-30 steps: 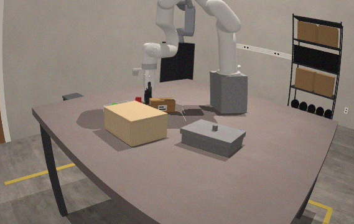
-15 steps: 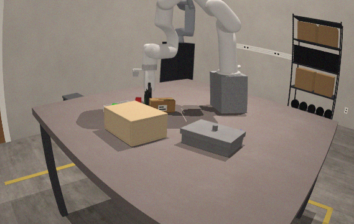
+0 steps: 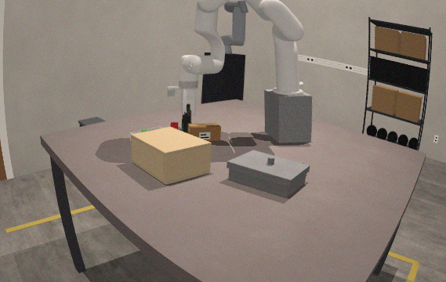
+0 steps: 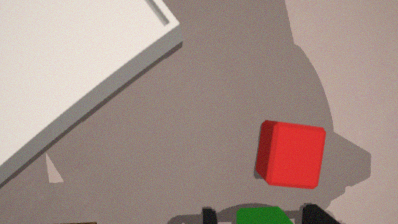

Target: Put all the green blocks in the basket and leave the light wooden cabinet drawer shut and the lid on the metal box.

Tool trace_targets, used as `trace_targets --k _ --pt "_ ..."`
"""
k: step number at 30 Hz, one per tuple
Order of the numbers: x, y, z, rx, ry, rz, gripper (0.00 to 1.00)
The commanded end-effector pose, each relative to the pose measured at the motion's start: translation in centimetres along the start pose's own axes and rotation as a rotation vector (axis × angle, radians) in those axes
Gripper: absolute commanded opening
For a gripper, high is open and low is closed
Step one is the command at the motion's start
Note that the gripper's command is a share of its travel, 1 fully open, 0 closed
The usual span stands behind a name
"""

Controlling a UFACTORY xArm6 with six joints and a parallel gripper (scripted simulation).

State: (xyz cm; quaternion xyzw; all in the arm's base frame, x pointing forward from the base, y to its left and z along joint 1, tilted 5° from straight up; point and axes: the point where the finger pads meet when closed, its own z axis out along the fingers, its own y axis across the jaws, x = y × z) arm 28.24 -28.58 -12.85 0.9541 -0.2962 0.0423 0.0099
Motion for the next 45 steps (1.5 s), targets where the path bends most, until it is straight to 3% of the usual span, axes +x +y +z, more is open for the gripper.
trace_targets --k 1,16,17,45 --pt "0.13 0.02 -0.08 0.000 0.004 0.000 0.57" --pt "0.13 0.02 -0.08 0.000 0.004 0.000 0.57" --pt "0.13 0.02 -0.08 0.000 0.004 0.000 0.00" --pt "0.13 0.02 -0.08 0.000 0.004 0.000 0.00"
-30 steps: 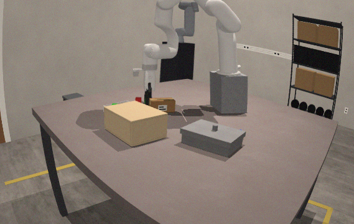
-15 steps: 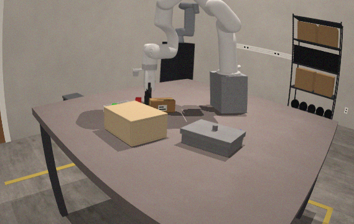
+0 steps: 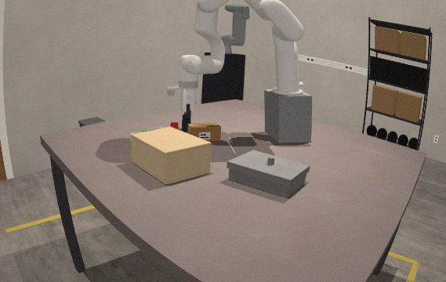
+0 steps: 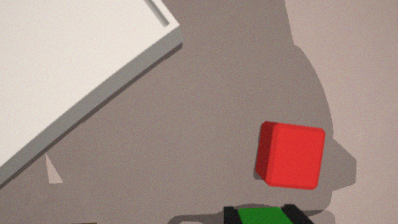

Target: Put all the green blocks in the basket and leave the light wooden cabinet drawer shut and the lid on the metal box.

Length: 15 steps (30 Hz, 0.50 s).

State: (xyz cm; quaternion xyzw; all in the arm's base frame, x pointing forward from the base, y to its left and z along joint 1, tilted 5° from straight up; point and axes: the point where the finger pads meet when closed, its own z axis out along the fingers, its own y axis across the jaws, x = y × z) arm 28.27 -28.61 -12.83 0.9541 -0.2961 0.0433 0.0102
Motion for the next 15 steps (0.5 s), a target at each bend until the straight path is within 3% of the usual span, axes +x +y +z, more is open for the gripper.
trace_targets --k 1,15 --pt "0.08 0.01 -0.05 0.000 0.002 0.000 0.00" --pt "0.08 0.01 -0.24 0.000 0.002 0.000 0.00"
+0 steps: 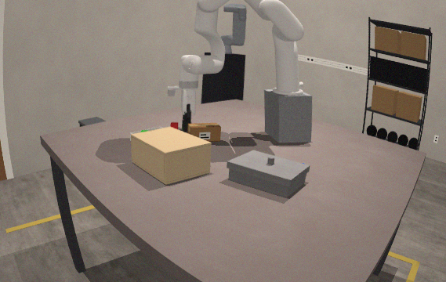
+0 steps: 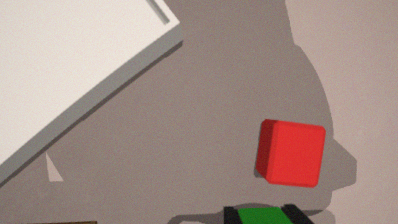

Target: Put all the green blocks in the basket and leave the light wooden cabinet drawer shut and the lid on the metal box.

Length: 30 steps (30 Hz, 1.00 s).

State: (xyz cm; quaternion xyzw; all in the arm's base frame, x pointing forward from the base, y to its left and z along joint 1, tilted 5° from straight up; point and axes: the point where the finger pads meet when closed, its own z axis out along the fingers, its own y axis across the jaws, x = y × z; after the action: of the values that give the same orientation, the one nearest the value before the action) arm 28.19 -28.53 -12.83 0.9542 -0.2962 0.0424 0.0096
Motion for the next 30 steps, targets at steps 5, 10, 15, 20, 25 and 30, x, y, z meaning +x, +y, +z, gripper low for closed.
trace_targets --k 5,10,15,20,25,30 --pt "0.2 0.0 -0.7 -0.001 0.004 0.000 0.00" --pt "0.2 0.0 -1.6 -0.001 0.004 0.000 0.00" --pt "0.2 0.0 -2.2 -0.001 0.004 0.000 0.00" --pt "0.2 0.0 -3.3 -0.001 0.004 0.000 0.00" --pt "0.2 0.0 -4.8 -0.001 0.004 0.000 0.00" --pt "0.2 0.0 -6.6 -0.001 0.004 0.000 0.00"
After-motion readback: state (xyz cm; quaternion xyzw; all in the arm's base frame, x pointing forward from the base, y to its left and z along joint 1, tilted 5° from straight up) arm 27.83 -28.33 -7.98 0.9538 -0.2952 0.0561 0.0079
